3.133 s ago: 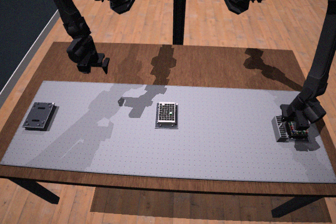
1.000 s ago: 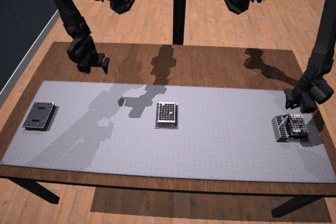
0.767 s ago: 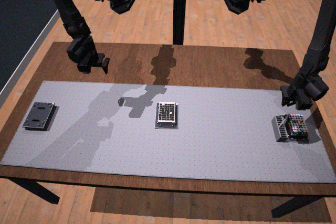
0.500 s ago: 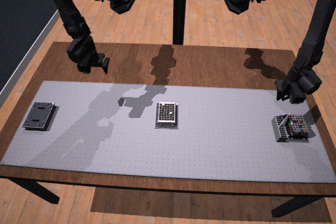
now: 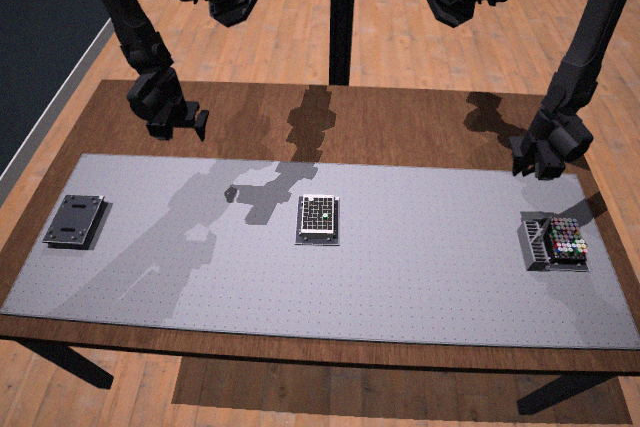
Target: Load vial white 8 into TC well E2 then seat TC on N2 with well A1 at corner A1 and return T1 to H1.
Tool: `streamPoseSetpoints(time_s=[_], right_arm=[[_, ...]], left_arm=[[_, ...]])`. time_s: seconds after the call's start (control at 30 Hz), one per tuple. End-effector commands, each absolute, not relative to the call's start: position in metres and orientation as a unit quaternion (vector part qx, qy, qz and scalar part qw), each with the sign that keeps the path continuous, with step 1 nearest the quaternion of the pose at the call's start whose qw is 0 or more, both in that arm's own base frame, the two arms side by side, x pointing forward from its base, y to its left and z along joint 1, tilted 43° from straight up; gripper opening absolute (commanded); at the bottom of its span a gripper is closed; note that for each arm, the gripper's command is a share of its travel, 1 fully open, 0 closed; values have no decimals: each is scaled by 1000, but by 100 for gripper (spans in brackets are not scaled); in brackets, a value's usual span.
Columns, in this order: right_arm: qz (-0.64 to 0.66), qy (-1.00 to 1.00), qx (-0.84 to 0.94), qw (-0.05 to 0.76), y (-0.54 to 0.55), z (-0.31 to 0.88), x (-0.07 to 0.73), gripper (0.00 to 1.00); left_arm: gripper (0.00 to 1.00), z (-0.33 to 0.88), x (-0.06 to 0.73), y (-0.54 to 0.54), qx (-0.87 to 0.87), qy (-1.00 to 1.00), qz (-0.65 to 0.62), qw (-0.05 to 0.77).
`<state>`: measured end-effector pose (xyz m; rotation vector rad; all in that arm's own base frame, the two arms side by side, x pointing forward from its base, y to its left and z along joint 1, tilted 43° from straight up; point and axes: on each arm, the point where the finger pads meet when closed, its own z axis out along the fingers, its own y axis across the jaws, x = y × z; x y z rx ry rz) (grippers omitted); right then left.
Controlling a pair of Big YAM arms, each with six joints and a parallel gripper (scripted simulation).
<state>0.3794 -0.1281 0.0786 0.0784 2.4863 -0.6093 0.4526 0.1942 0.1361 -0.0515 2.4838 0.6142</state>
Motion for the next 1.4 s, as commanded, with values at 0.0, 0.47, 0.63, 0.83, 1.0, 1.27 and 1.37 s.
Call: streamPoseSetpoints(time_s=[0.0,0.47,0.63,0.83,1.0,1.27,1.37], right_arm=[[-229,928,23,292,-127,84,383,100],[-229,928,23,292,-127,84,383,100],[-229,928,23,292,-127,84,383,100],[-229,928,23,292,-127,84,383,100],[-229,928,23,292,-127,84,383,100],[-229,928,23,292,-127,84,383,100],[-229,928,23,292,-127,84,383,100]], left_arm=[[24,141,449,182,-23,924,230,304],[24,116,419,154,-24,924,229,303],[24,106,406,142,-24,925,229,303],[24,97,396,132,-24,925,229,303],[24,87,384,121,-24,925,228,303],[24,84,384,126,-23,928,229,292],[24,84,384,126,-23,928,229,292]])
